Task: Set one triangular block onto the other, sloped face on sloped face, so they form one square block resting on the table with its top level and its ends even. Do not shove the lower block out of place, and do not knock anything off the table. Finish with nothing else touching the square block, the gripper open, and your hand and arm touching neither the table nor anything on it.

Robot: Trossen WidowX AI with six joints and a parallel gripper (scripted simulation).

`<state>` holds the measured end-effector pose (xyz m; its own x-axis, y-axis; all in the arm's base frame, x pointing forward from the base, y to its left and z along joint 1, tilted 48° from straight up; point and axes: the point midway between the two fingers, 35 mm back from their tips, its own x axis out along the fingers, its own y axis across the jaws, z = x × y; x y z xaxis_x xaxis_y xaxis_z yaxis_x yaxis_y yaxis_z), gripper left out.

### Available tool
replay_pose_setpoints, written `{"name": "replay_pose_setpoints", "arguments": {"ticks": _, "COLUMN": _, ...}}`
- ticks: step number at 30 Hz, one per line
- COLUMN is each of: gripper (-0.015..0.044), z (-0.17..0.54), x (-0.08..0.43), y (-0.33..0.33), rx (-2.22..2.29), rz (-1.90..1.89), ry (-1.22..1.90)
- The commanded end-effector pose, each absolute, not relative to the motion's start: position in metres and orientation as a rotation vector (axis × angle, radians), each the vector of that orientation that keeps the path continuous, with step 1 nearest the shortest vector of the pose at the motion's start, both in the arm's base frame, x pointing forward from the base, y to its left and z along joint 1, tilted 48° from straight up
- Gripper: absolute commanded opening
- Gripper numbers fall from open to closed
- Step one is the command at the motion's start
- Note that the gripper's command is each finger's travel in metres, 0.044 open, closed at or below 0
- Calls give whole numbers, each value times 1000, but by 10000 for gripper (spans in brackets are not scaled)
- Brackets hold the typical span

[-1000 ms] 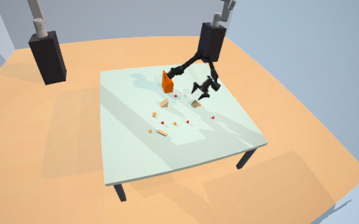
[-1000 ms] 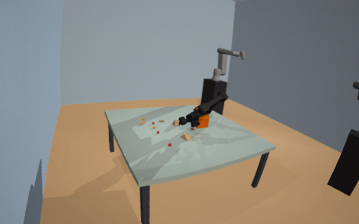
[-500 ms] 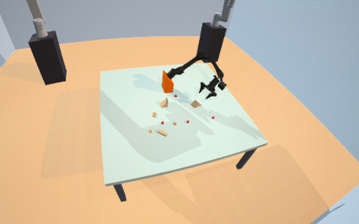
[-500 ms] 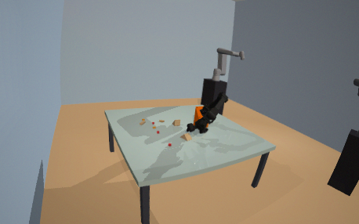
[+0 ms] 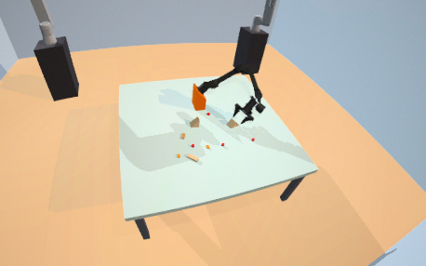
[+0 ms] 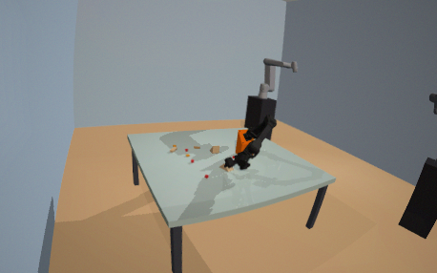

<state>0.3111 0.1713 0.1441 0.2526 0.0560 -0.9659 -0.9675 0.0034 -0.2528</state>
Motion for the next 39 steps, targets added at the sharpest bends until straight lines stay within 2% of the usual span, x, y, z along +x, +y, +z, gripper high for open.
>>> {"name": "replay_pose_setpoints", "arguments": {"ticks": 1, "gripper": 440, "z": 108, "x": 316, "y": 170, "rx": -1282, "rz": 1052, "ry": 996}}
{"name": "replay_pose_setpoints", "arguments": {"ticks": 18, "gripper": 440, "z": 102, "x": 316, "y": 169, "rx": -1282, "rz": 1051, "ry": 996}}
{"name": "replay_pose_setpoints", "arguments": {"ticks": 25, "gripper": 256, "z": 104, "x": 316, "y": 170, "rx": -1278, "rz": 1048, "ry": 995}}
{"name": "replay_pose_setpoints", "arguments": {"ticks": 33, "gripper": 203, "z": 104, "x": 316, "y": 170, "rx": -1278, "rz": 1048, "ry": 995}}
{"name": "replay_pose_setpoints", "arguments": {"ticks": 39, "gripper": 45, "z": 108, "x": 316, "y": 165, "rx": -1278, "rz": 1048, "ry": 996}}
